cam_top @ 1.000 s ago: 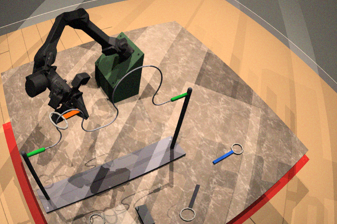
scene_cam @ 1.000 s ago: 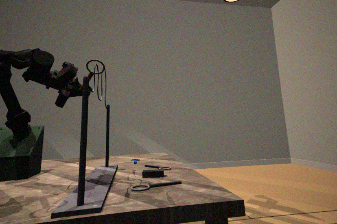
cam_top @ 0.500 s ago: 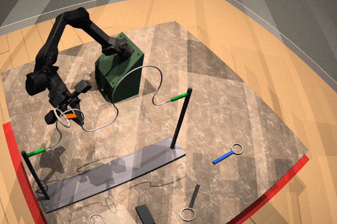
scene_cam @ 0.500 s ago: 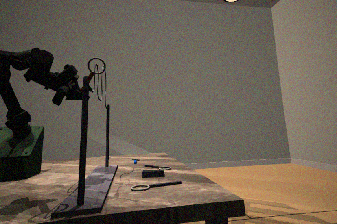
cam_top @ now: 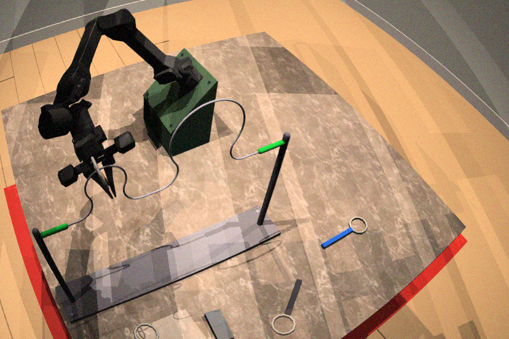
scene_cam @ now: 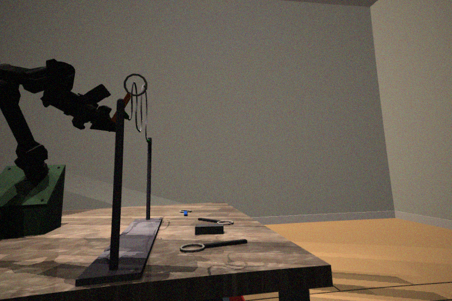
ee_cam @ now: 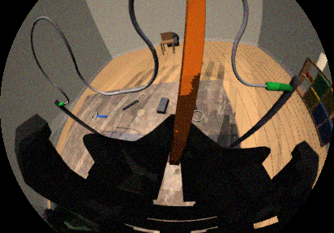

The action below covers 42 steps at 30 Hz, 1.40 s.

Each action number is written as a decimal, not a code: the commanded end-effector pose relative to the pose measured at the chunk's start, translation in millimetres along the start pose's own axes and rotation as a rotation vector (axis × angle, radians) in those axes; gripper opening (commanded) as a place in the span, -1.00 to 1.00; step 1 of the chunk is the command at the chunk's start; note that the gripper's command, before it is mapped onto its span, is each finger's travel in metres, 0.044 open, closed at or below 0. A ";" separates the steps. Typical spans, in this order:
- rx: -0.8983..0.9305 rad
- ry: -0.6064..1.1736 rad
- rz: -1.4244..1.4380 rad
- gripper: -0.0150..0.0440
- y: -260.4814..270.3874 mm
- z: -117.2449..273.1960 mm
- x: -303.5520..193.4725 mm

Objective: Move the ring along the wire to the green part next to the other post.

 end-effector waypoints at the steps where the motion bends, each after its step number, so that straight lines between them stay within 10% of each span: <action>1: -0.054 -0.013 0.085 -1.00 -5.3 4.9 3.5; 42: -0.520 -0.064 0.896 -1.00 -46.8 17.6 29.1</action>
Point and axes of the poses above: the point midway between the two fingers, 35 mm back from their tips, its own z axis back along the fingers, its own y axis across the jaws, x = y × z, the point moved 3 cm from there along z, back along the fingers, and after that the axes turned 4 degrees about -z, right-handed, at the moved point
